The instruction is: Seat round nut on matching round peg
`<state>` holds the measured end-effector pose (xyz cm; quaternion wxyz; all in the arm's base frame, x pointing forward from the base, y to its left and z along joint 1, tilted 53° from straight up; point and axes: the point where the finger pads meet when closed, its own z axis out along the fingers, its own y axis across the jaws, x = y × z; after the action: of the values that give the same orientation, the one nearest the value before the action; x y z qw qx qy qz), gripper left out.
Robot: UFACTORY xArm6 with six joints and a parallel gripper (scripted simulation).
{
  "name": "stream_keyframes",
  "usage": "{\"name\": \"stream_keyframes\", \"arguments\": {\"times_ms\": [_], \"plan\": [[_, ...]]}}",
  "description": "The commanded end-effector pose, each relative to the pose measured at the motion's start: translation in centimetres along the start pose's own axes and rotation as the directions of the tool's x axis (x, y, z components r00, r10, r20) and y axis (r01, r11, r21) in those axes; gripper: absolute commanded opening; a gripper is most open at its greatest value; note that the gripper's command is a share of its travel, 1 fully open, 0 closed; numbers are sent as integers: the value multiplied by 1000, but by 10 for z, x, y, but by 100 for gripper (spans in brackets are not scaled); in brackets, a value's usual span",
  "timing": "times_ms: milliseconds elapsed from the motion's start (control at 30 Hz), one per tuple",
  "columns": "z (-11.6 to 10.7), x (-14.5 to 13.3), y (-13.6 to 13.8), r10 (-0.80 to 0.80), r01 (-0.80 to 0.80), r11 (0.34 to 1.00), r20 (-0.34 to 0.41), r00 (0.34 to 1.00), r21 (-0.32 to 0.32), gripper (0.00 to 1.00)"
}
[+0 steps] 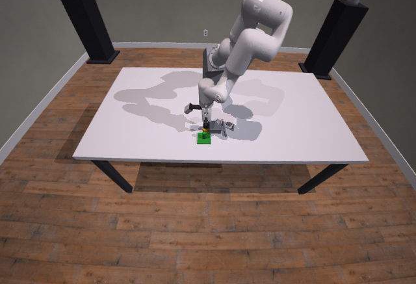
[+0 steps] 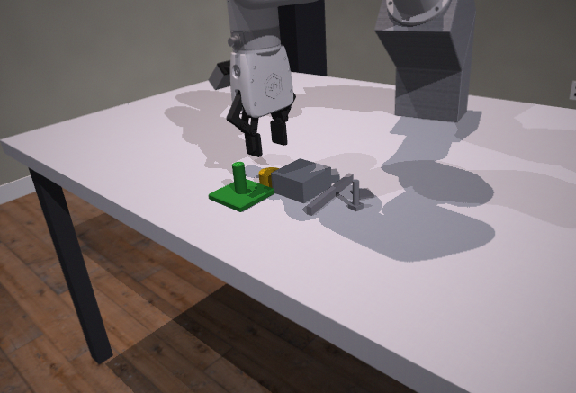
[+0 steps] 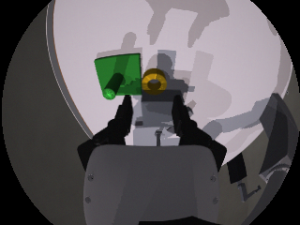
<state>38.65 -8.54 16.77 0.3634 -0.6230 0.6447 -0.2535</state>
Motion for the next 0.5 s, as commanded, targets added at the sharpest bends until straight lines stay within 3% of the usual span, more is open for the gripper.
{"name": "stream_keyframes", "arguments": {"times_ms": [0,467], "plan": [[3,0,-1,-1,1,1000,-1,1000,3,60],[26,1,-1,-1,1,1000,-3,1000,4,60]]}}
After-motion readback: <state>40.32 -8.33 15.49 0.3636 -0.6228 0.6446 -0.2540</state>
